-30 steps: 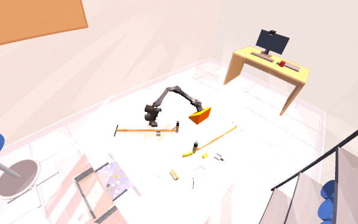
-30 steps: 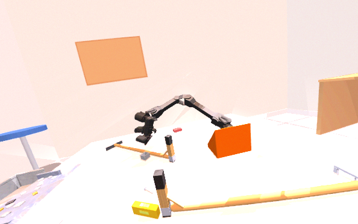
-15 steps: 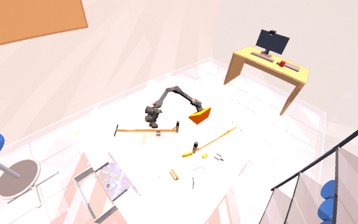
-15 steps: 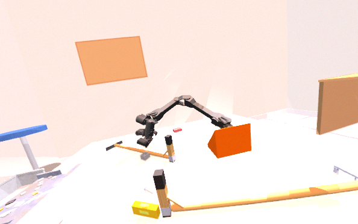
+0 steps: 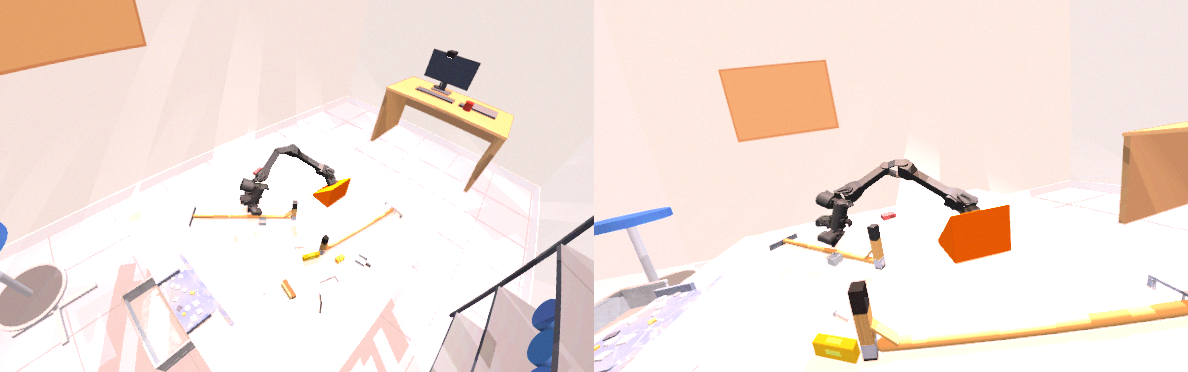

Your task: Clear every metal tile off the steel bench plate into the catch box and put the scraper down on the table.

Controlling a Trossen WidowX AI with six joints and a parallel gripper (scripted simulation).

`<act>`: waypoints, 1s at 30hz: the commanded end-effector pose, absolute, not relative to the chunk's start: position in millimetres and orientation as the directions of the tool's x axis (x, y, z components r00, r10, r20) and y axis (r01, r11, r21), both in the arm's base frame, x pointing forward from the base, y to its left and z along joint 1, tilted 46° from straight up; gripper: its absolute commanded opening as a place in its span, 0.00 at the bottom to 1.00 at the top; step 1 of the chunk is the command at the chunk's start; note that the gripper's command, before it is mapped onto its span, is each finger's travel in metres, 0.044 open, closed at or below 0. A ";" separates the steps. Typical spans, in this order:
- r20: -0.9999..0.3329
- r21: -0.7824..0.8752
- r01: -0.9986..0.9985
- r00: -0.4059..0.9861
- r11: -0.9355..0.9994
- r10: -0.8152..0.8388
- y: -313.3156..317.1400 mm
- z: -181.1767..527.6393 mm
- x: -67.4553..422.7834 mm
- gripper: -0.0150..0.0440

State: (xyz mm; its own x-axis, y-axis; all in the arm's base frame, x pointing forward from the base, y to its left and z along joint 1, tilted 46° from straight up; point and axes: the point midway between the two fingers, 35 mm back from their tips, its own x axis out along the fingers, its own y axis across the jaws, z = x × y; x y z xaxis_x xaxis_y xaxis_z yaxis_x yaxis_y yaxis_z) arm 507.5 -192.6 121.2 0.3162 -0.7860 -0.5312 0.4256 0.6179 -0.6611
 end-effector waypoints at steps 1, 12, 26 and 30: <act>-0.529 -0.659 0.431 0.318 0.617 -0.787 -190.0 120.7 511.4 0.25; -0.529 -0.658 0.431 0.318 0.617 -0.787 -185.5 115.1 519.3 0.25; -0.529 -0.658 0.431 0.318 0.617 -0.787 -179.5 107.5 529.1 0.25; -0.529 -0.658 0.432 0.318 0.617 -0.787 -177.7 105.3 531.8 0.25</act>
State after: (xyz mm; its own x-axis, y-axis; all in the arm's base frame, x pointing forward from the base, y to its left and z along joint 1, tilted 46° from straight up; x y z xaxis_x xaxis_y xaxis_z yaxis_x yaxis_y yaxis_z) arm 528.7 -179.9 106.8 0.3172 -0.7860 -0.5307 0.4272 0.6180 -0.6600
